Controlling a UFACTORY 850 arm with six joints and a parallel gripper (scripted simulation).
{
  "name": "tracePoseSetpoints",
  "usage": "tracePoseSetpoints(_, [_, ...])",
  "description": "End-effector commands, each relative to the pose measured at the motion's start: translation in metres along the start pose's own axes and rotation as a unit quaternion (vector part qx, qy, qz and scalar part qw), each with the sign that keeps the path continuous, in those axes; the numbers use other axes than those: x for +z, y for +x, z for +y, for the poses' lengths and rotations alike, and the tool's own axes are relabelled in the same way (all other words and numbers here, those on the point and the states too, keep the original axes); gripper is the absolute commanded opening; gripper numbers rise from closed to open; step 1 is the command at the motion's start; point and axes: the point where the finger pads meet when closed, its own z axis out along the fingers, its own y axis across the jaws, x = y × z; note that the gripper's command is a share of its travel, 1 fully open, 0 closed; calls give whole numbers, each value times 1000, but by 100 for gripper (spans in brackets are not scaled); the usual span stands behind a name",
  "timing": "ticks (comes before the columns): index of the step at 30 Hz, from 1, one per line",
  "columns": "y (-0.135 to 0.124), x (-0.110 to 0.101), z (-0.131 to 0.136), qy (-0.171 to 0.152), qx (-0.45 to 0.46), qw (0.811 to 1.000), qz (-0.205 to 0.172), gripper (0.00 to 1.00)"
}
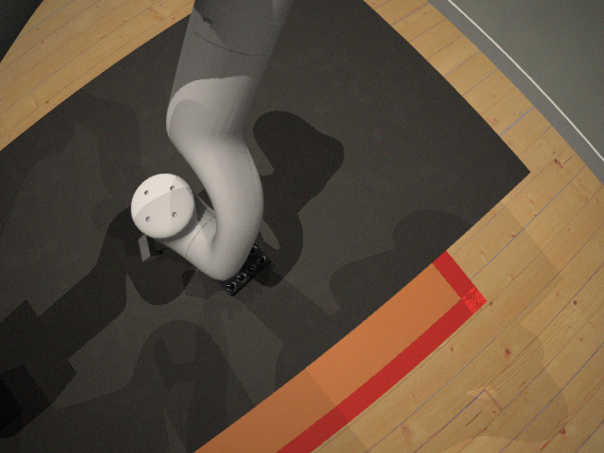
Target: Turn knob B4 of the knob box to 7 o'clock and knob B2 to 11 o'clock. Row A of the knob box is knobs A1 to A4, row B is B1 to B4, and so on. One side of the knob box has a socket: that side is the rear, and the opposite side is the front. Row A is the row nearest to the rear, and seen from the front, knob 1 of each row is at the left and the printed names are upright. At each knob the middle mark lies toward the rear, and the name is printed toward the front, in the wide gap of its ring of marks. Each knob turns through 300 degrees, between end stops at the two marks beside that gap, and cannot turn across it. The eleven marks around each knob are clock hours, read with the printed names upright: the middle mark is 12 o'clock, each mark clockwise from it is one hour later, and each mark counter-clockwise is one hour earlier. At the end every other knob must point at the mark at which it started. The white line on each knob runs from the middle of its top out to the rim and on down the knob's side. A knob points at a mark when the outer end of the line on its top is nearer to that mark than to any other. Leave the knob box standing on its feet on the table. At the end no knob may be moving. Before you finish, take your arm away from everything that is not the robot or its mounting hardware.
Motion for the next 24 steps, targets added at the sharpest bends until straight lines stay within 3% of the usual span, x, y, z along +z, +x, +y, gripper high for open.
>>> tracePoseSetpoints(1, [0, 0, 0, 2, -52, 999, -3, 8])
tracePoseSetpoints(24, [0, 0, 0, 3, -228, 974, -3, 8])
